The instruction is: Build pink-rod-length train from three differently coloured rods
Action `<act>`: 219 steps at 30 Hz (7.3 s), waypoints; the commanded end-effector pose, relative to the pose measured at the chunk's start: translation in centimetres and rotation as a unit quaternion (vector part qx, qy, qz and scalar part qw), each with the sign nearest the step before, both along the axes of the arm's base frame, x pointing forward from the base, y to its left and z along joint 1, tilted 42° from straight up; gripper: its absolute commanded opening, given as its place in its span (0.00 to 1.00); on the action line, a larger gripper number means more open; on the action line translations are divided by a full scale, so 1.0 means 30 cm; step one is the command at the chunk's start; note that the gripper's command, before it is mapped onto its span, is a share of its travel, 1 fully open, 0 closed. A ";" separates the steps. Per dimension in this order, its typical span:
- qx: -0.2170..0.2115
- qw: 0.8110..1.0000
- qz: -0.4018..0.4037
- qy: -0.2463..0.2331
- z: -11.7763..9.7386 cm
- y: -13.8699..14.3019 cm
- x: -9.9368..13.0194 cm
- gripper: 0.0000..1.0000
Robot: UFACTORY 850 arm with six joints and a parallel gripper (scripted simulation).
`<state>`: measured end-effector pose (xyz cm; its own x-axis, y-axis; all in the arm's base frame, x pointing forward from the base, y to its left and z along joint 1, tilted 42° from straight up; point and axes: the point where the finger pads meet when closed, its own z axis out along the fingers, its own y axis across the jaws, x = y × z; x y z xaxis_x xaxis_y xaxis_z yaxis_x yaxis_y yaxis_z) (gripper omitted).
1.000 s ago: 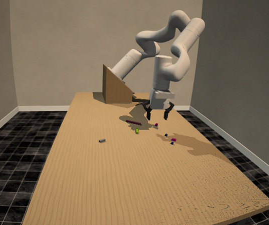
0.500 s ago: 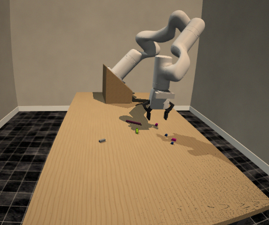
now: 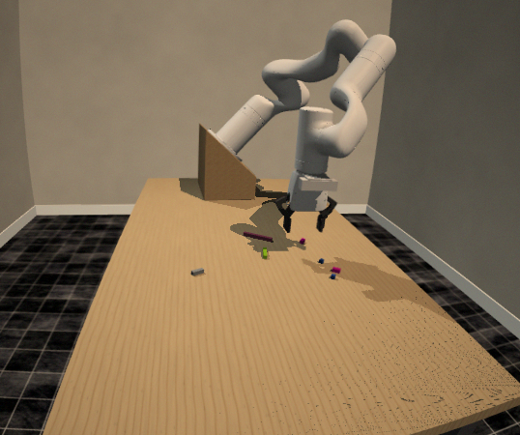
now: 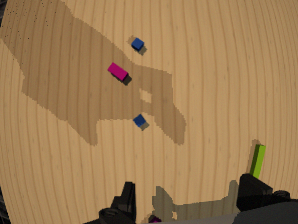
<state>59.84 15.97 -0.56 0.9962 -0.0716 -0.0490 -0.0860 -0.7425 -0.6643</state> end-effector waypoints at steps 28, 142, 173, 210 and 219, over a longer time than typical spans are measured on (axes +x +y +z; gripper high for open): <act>-0.001 0.999 0.025 -0.023 -0.005 -0.019 -0.002 1.00; -0.008 0.707 0.527 -0.471 -0.155 -0.377 -0.160 1.00; -0.008 0.707 0.527 -0.471 -0.155 -0.377 -0.160 1.00; -0.011 0.344 0.700 -0.626 -0.208 -0.383 -0.125 1.00; -0.011 0.232 0.725 -0.648 -0.223 -0.385 -0.116 1.00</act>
